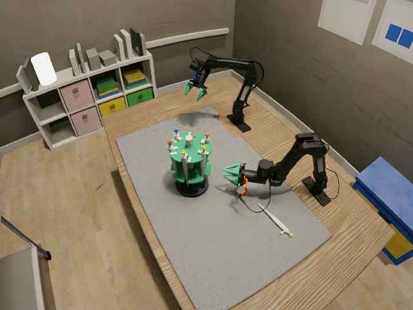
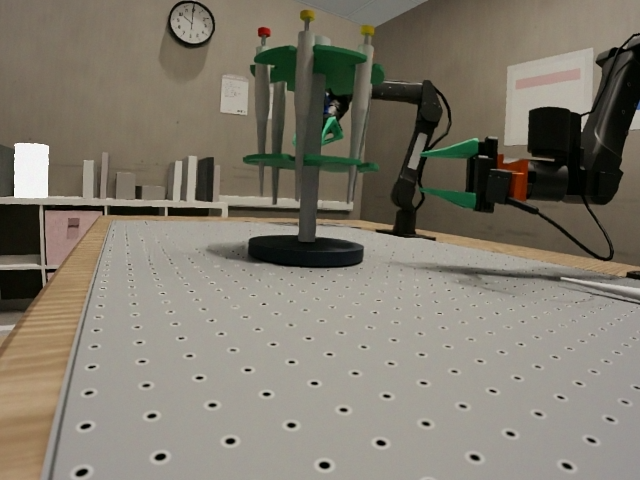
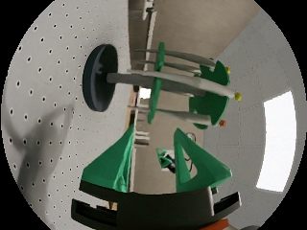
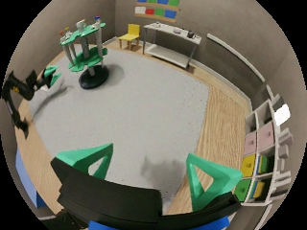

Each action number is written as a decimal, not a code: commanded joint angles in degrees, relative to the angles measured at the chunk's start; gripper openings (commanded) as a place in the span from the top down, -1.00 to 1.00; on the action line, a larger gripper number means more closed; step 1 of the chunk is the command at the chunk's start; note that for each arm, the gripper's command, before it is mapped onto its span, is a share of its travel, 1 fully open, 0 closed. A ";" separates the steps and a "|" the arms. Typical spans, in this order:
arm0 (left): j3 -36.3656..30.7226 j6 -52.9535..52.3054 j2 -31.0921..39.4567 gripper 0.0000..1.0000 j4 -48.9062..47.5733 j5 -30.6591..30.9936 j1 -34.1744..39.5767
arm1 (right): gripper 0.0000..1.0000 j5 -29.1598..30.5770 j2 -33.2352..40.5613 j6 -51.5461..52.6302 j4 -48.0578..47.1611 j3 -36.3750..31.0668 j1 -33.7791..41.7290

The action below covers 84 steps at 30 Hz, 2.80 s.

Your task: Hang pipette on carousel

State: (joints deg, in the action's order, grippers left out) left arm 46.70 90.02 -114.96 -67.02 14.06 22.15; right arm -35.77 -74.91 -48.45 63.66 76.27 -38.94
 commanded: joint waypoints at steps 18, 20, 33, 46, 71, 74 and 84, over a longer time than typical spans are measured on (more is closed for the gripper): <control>6.08 -0.06 -2.48 0.02 2.00 -1.16 1.24 | -1.00 -1.34 -0.56 -0.60 -0.52 0.58 -0.64; 6.94 -0.05 -2.57 0.02 2.37 -1.27 1.31 | -1.00 -1.34 -0.56 -0.60 -0.52 0.58 -0.64; 11.66 -0.05 -5.17 0.02 4.44 -1.86 2.02 | -1.00 -1.34 -0.56 -0.60 -0.52 0.58 -0.64; 16.60 -0.06 -8.28 0.02 6.65 -2.41 2.59 | -1.00 -1.34 -0.56 -0.60 -0.52 0.58 -0.64; 20.21 -0.05 -8.19 0.02 6.78 -2.58 2.73 | -1.00 -1.34 -0.56 -0.60 -0.52 0.58 -0.64; 20.21 -0.05 -8.19 0.02 6.78 -2.58 2.73 | -1.00 -1.34 -0.56 -0.60 -0.52 0.58 -0.64; 20.21 -0.05 -8.19 0.02 6.78 -2.58 2.73 | -1.00 -1.34 -0.56 -0.60 -0.52 0.58 -0.64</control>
State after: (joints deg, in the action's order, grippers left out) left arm 64.82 90.02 -125.12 -58.81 11.79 24.45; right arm -35.77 -74.91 -48.45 63.66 76.27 -38.94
